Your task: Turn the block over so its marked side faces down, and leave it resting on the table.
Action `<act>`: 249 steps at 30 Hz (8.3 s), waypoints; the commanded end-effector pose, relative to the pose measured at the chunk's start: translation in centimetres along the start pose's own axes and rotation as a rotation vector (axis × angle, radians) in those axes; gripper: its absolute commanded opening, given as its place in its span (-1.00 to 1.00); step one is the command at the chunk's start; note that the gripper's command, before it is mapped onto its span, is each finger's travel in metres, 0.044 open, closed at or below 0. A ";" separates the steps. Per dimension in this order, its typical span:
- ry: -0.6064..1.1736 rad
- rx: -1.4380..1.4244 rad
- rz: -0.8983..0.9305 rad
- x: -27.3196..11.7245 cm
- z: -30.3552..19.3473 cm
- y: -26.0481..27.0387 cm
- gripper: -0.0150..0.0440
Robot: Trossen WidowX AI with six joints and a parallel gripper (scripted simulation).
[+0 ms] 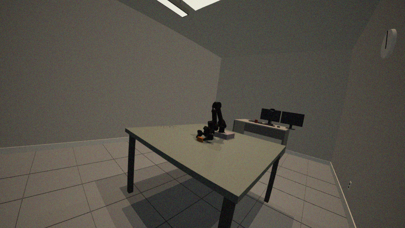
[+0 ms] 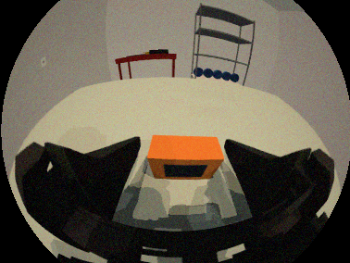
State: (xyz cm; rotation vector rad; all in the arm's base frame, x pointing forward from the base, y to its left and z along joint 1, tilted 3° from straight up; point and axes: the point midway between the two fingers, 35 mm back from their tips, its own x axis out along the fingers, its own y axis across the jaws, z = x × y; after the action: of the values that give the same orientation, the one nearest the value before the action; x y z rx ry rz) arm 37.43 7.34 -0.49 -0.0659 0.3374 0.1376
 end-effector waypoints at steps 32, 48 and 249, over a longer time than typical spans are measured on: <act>0.196 -0.003 0.001 1.4 1.2 0.3 1.00; 0.578 -0.003 -0.005 -4.3 6.0 0.0 1.00; 0.003 -0.005 -0.003 1.0 0.3 0.0 -0.49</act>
State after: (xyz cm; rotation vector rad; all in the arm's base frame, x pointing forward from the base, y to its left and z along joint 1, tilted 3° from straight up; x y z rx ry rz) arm 38.53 7.56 -0.72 -0.0667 0.3518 0.1374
